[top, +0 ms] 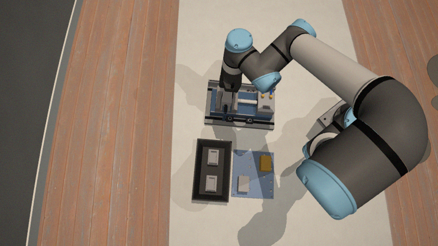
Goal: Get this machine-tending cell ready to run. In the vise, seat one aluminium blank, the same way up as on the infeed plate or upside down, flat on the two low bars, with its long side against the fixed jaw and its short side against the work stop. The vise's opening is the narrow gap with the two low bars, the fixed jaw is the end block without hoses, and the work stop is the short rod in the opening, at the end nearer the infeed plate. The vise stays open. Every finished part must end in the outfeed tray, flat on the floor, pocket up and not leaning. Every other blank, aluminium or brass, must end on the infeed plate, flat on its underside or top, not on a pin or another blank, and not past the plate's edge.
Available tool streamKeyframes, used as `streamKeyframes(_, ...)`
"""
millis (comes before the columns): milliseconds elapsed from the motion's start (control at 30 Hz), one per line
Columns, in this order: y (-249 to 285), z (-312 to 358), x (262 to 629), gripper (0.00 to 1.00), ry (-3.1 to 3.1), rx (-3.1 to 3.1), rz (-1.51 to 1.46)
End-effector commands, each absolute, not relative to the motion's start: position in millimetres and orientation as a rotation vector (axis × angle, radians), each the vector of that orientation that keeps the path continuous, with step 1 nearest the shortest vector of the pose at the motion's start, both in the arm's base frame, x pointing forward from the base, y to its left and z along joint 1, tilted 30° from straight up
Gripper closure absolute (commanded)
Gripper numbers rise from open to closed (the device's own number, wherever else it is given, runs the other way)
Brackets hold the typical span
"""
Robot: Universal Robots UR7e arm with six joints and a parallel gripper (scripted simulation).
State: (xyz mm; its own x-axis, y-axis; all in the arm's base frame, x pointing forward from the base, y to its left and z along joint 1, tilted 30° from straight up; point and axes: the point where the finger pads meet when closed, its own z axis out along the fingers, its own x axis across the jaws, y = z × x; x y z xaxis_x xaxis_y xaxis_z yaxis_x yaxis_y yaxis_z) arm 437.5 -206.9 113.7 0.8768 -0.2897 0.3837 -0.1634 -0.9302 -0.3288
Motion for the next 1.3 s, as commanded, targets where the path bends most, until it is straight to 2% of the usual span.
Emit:
streamKeyframes(0,-207.3,114.1,437.6,1.0,0.341,-2.761,-0.63)
streamKeyframes(1067,-207.3,114.1,437.6,1.0,0.341,-2.761,-0.63)
streamKeyframes(1100,-207.3,114.1,437.6,0.0,0.341,-2.761,-0.63)
streamKeyframes(1267,-207.3,114.1,437.6,0.0,0.341,-2.761,-0.63)
